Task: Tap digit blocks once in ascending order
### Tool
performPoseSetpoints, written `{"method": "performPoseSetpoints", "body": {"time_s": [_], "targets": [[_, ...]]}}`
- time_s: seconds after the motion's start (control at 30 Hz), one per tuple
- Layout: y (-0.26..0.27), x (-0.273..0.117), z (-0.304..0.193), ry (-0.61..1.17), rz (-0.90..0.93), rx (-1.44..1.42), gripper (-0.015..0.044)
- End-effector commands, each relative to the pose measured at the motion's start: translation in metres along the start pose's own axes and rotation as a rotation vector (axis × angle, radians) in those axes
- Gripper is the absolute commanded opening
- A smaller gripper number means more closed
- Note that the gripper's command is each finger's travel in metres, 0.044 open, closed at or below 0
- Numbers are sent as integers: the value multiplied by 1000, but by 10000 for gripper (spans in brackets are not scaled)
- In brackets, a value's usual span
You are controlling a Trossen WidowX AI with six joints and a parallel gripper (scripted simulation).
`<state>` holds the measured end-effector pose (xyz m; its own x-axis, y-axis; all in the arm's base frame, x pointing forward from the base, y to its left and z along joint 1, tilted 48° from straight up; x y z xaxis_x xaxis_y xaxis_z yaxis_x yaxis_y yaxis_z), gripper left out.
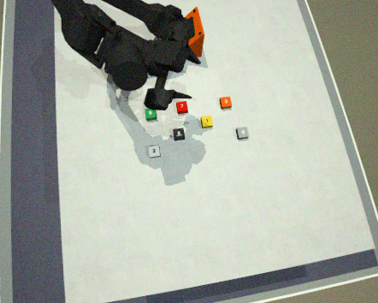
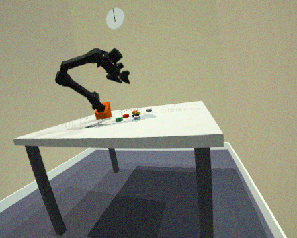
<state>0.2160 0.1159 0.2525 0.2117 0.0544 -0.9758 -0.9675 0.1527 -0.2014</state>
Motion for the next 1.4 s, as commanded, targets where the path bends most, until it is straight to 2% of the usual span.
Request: {"method": "performPoseSetpoints", "body": {"time_s": [0.0, 0.23, 1.37], "targets": [[-3, 18, -41, 521, -201, 662, 400], [-6, 15, -62, 743, -541, 986, 400], [-6, 15, -63, 745, -548, 991, 400]]}}
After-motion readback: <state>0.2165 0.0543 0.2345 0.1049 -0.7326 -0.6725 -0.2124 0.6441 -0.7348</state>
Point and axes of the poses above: the point midway between the two fingers, 35 mm back from their tips, its own x axis out along the fingers, its own y axis across the jaws, z = x × y, the point moved 9 cm from there along -x, back along the fingers, and after that the axes turned 10 degrees about -x, right-handed, at the moved point
